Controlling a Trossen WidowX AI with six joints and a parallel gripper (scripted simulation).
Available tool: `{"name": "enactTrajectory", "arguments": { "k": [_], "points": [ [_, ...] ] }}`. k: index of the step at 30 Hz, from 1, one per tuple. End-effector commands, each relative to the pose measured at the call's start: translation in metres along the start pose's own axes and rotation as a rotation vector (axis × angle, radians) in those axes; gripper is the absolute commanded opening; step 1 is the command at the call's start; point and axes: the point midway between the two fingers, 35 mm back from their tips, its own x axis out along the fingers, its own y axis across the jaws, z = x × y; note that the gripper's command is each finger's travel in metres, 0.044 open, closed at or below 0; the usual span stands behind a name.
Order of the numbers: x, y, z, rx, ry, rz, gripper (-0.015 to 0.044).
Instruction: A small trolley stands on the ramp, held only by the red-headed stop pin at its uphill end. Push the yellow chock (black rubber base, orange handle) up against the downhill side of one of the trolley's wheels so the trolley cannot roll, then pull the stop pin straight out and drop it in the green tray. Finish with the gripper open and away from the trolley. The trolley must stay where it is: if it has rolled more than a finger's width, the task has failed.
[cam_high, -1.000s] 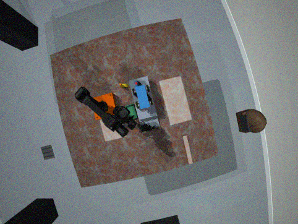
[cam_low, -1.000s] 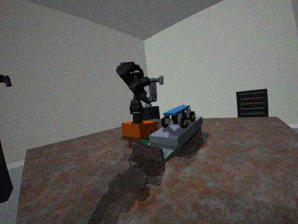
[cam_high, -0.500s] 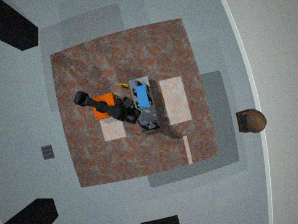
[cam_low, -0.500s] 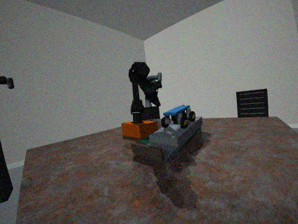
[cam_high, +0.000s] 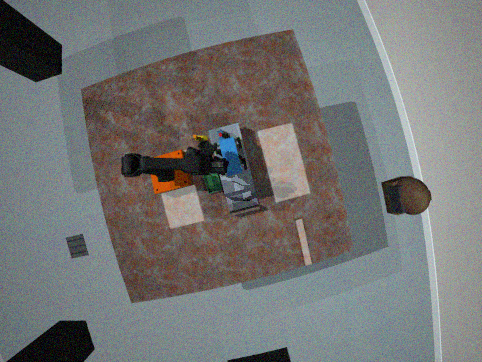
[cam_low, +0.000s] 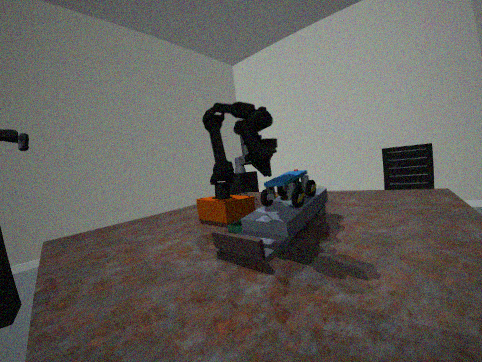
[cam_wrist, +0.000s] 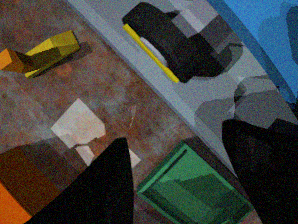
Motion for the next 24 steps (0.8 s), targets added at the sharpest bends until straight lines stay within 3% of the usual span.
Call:
{"name": "enactTrajectory", "arguments": {
  "k": [1, 24],
  "points": [
    [0.008, 0.008, 0.008, -0.028, 0.039, 0.02, 0.019],
    [0.045, 0.082, 0.055, -0.219, 0.234, 0.081, 0.019]
  ]
}}
